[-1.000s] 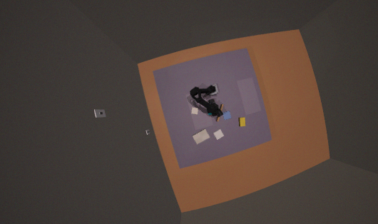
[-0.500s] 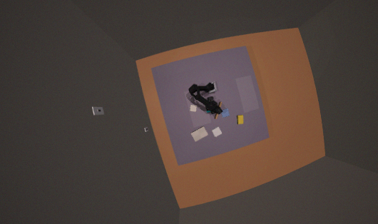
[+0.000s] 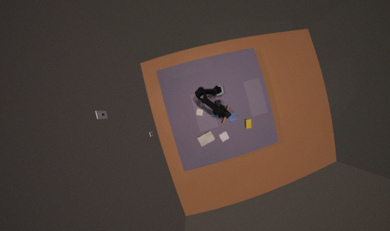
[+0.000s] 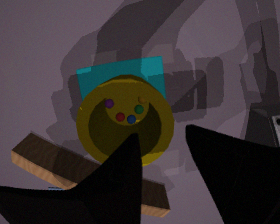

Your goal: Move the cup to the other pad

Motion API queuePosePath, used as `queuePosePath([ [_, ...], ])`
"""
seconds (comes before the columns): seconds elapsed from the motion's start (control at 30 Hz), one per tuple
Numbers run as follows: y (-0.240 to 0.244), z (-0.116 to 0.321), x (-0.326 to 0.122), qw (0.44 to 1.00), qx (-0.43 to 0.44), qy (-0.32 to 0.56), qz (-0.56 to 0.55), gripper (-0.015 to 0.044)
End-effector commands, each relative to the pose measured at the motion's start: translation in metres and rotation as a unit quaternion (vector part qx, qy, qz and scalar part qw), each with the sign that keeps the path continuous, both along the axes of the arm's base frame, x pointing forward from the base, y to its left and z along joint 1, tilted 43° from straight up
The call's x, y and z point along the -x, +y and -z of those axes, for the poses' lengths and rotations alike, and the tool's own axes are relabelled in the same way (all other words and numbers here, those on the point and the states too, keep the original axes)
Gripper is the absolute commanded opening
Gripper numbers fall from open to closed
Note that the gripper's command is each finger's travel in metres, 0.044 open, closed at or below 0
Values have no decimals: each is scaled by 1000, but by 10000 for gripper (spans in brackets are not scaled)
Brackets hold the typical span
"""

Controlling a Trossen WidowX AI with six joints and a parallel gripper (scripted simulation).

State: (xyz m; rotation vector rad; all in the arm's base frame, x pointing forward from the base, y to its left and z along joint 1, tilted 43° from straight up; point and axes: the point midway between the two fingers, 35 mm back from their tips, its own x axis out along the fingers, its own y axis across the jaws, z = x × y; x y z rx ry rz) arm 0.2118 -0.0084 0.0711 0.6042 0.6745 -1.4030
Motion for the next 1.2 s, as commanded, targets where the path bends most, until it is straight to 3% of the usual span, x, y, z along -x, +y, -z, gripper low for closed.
queuePosePath([
  [0.0,4,-4,0,1000,-3,0,1,146],
  [0.37,3,-3,0,1000,0,0,0,435],
  [1.17,40,-48,-3,1000,-3,-4,-2,440],
])
